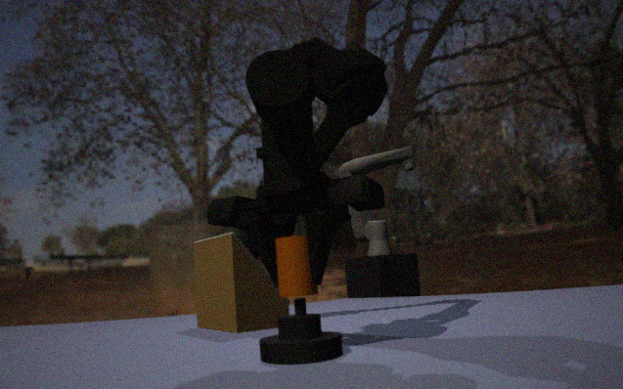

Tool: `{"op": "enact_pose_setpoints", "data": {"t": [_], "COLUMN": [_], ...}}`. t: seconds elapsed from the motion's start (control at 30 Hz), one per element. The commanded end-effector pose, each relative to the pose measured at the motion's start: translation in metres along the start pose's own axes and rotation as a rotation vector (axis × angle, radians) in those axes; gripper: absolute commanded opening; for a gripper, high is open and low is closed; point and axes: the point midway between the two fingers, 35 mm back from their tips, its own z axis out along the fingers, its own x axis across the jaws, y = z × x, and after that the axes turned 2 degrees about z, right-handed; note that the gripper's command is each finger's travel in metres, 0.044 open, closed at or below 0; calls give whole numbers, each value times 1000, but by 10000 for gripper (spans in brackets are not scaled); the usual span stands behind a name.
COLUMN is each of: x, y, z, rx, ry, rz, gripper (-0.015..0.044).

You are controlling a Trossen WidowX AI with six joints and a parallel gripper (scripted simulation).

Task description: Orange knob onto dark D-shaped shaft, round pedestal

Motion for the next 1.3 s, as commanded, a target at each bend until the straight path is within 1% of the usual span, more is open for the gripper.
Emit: {"op": "enact_pose_setpoints", "data": {"t": [0.0,0.87,1.27], "x": [-1,0,1], "y": [-3,-2,-3], "z": [-1,-3,2], "rx": [6,6,6], "ry": [-1,-1,-1], "rz": [-4,-4,-4], "gripper": [0,0,0]}}
